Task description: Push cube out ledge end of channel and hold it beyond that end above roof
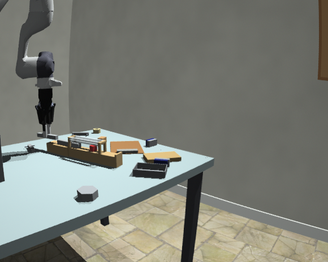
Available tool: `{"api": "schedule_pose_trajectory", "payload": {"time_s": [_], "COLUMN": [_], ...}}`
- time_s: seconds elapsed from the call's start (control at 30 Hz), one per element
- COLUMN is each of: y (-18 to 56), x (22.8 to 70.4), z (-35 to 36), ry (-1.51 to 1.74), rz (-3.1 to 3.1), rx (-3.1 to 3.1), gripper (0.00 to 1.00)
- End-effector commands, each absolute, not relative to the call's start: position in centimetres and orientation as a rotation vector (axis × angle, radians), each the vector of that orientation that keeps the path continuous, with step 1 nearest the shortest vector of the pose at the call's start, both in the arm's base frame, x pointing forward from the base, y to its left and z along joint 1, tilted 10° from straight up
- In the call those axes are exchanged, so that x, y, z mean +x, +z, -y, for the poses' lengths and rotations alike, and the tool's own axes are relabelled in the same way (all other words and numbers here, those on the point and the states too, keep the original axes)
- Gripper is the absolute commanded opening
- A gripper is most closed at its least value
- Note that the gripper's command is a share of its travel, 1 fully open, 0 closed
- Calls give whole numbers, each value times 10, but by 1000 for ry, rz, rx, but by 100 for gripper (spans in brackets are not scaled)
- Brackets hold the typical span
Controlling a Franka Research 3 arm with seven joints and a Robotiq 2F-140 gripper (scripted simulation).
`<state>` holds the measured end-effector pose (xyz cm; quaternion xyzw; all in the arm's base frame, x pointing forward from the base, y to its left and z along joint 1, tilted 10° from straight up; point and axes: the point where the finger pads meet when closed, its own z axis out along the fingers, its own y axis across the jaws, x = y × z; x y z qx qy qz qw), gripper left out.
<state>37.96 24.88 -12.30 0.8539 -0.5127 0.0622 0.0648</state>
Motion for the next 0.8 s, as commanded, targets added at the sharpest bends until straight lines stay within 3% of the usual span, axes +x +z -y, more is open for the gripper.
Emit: {"api": "schedule_pose_trajectory", "payload": {"time_s": [0.0, 0.77], "y": [-130, -139], "x": [383, 383], "z": [-252, -251], "ry": [198, 198], "rz": [1596, 1596], "rx": [2569, 2569], "gripper": [0, 0]}}
